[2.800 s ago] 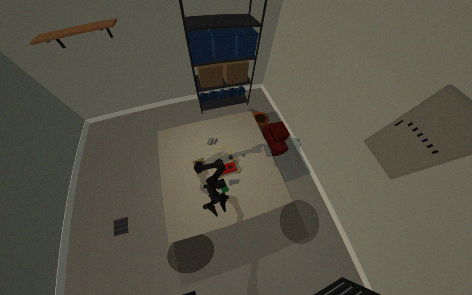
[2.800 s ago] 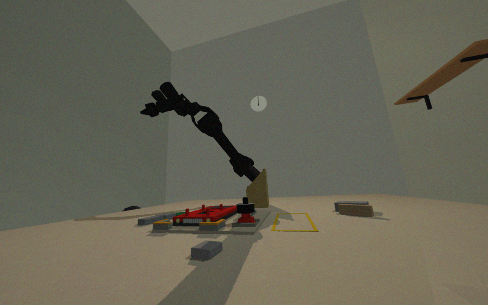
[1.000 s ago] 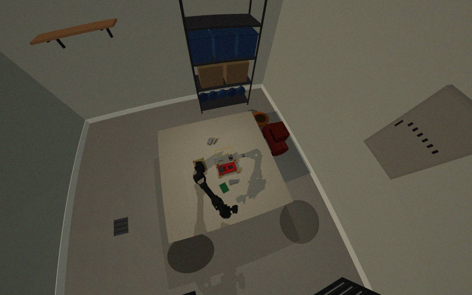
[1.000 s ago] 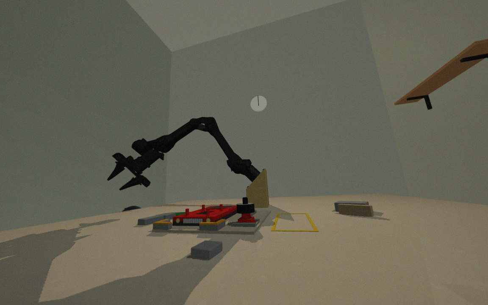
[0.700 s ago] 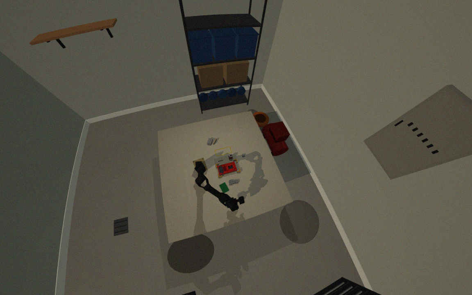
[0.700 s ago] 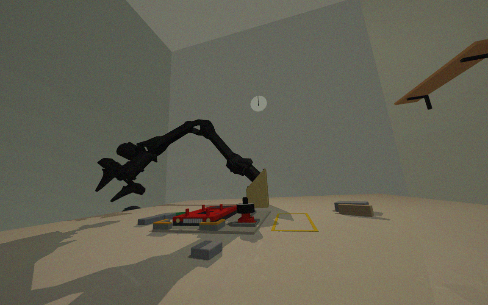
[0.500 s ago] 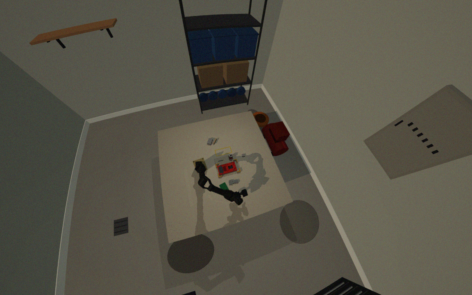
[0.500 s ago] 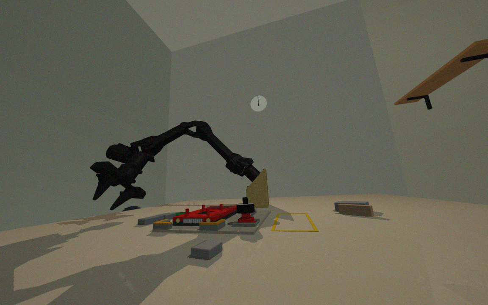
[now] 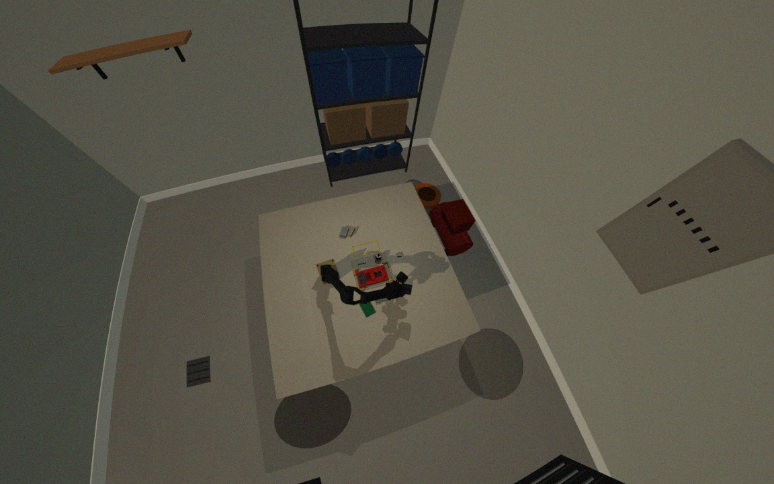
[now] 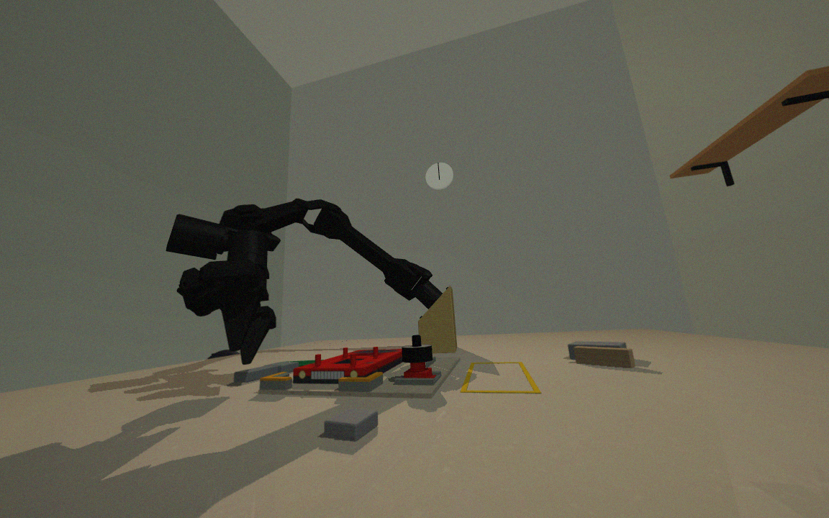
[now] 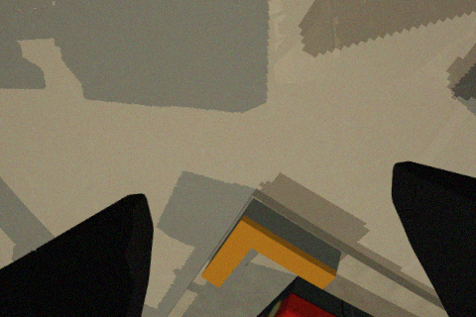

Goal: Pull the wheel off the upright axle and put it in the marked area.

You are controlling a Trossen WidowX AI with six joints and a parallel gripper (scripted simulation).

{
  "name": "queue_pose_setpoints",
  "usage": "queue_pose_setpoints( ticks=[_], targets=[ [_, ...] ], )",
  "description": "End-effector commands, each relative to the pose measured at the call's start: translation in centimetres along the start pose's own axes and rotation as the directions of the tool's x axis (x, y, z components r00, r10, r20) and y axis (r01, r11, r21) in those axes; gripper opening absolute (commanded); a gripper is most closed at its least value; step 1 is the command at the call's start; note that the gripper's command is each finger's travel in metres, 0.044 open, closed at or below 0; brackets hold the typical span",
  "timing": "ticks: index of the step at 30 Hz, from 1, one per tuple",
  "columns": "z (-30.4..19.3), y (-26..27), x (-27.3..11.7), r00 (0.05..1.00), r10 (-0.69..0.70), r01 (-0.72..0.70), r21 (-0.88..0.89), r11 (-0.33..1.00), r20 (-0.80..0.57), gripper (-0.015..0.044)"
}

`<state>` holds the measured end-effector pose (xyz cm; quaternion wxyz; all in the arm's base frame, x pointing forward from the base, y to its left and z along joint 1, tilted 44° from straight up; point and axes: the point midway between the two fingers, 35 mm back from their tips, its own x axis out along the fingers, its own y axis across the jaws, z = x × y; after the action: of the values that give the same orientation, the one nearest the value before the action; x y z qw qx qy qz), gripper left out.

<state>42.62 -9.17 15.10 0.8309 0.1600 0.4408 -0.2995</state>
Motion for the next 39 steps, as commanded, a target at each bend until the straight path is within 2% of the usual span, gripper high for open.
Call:
queue_pose_setpoints(
  ticks=[1,7,12,15,30,39],
  targets=[
    [-5.0,3.7,0.8,0.994,-0.088,0.072,-0.202,0.977,-0.069,0.0300],
    [-13.1,8.0,0.8,0.967,-0.239,0.161,-0.518,0.840,-0.087,0.0300],
    [-19.5,10.3,-0.1,0.939,-0.344,0.229,-0.746,0.625,0.000,0.0300],
    [-22.2,11.0,-0.8,0.925,-0.373,0.261,-0.825,0.501,0.066,0.0300],
    [-23.3,11.1,-0.6,0.925,-0.375,0.263,-0.830,0.492,0.071,0.0300],
    [-22.8,8.9,5.1,0.924,-0.375,0.264,-0.830,0.491,0.072,0.0300]
  ],
)
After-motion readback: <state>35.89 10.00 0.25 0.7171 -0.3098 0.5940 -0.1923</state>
